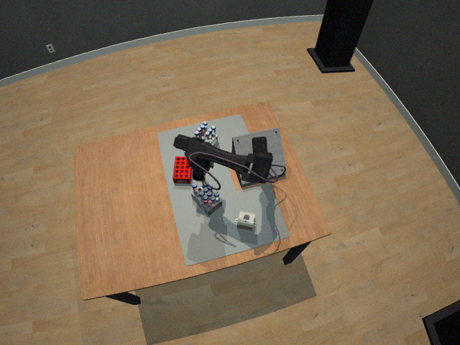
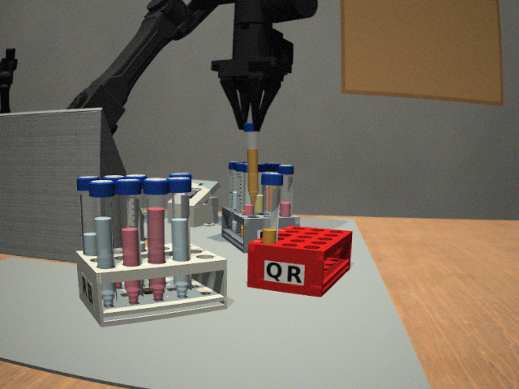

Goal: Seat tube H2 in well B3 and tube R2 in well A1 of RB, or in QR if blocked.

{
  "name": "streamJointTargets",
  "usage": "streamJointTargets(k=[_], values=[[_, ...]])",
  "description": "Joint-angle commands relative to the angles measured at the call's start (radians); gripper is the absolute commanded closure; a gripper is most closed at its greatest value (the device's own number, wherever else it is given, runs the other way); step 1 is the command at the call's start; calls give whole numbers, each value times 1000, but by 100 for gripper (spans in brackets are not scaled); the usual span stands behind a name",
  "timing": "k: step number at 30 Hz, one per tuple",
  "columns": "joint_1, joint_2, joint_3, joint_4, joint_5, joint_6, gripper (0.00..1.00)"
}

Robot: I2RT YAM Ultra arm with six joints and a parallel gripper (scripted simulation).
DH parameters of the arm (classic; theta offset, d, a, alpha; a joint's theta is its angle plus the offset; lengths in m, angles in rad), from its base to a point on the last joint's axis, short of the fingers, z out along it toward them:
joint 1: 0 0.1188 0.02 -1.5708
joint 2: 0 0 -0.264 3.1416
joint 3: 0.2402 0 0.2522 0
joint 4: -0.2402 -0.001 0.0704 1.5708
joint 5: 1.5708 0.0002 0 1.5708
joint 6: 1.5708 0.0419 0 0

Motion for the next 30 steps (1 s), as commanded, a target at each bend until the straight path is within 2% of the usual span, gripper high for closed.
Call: streamJointTargets(k=[1, 4, 15, 16, 18, 24, 30], values=[[-14, -23, -21, 16, -19, 9, 100], [-7, -24, -4, 17, -20, 11, 100], [3, -25, -34, 33, -22, 19, 100], [2, -27, 5, 18, -23, 19, 100], [7, -27, 4, 30, -24, 22, 100], [9, -25, -41, 47, -25, 27, 100], [11, -26, -50, 56, -27, 32, 100]])
